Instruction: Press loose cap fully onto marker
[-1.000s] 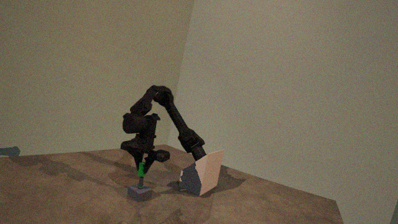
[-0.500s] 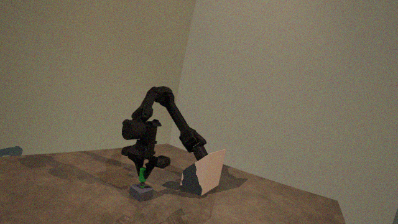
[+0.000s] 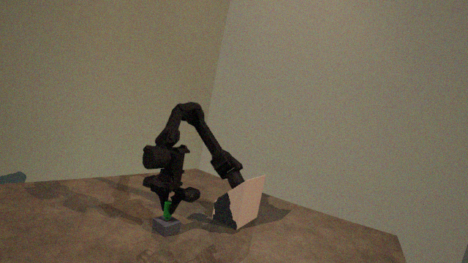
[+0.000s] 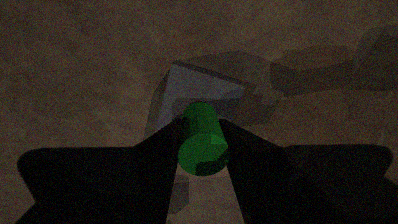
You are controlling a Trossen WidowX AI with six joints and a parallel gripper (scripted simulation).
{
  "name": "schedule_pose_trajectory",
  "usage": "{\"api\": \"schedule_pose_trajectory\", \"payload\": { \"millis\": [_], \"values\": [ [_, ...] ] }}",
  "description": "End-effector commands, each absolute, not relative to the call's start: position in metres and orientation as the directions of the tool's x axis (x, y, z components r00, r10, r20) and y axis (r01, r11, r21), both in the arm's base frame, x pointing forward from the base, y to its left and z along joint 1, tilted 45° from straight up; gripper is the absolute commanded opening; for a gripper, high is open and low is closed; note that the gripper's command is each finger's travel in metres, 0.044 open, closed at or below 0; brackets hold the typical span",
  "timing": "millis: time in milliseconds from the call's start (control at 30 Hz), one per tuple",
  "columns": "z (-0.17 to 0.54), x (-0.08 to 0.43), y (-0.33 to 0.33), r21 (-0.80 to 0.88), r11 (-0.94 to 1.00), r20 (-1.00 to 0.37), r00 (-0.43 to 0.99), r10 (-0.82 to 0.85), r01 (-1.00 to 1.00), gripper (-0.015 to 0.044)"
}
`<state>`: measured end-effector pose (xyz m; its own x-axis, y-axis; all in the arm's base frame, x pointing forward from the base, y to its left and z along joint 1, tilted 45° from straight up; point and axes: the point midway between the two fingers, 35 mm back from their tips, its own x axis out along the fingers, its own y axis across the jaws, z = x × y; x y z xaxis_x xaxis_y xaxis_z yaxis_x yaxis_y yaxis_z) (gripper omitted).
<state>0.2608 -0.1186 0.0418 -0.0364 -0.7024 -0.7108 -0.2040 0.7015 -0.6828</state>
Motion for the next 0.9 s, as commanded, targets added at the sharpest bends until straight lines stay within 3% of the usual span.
{"api": "schedule_pose_trajectory", "payload": {
  "millis": [0, 567, 867],
  "values": [
    [0.041, 0.26, -0.119, -0.684, 0.698, -0.708, -0.038, -0.705, -0.212, 0.0],
    [0.042, 0.261, -0.119, -0.683, 0.702, -0.711, -0.037, -0.702, -0.204, 0.044],
    [0.094, 0.264, -0.065, -0.68, 0.704, -0.713, -0.038, -0.7, -0.205, 0.044]
  ]
}}
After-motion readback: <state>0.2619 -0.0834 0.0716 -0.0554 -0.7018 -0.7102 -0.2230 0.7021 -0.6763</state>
